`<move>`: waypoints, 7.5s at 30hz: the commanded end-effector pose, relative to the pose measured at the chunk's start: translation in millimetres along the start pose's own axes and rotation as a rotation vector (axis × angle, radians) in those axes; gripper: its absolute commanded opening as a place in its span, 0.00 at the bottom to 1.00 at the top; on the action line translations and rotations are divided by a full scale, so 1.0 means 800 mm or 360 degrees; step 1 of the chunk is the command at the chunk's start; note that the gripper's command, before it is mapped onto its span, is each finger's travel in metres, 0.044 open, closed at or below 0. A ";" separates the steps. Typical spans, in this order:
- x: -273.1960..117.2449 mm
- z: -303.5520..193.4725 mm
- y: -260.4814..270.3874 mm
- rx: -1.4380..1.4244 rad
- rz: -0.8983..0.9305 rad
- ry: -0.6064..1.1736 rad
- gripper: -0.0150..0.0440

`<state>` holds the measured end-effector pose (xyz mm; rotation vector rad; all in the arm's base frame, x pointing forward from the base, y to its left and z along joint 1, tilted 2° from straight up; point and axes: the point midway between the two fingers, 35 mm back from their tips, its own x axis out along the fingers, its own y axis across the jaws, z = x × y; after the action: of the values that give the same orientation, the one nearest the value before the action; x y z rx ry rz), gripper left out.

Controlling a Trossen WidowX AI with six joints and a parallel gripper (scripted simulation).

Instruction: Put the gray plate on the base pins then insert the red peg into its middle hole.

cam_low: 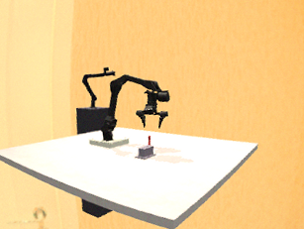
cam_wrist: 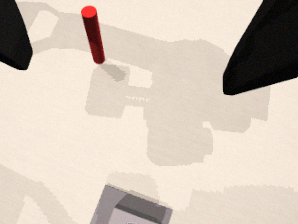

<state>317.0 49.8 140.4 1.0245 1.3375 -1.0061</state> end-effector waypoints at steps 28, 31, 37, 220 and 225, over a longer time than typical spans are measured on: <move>0.072 -0.119 -0.060 -0.0373 -0.0010 0.0020 1.00; 0.078 -0.120 -0.060 -0.0373 -0.0010 0.0021 1.00; 0.091 -0.120 -0.059 -0.0373 -0.0010 0.0021 1.00; 0.041 0.145 0.004 -0.0368 -0.0003 -0.0006 0.25; 0.042 0.145 0.004 -0.0368 -0.0003 -0.0006 0.25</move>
<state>350.5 -61.0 105.8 0.8464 1.4151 -0.8316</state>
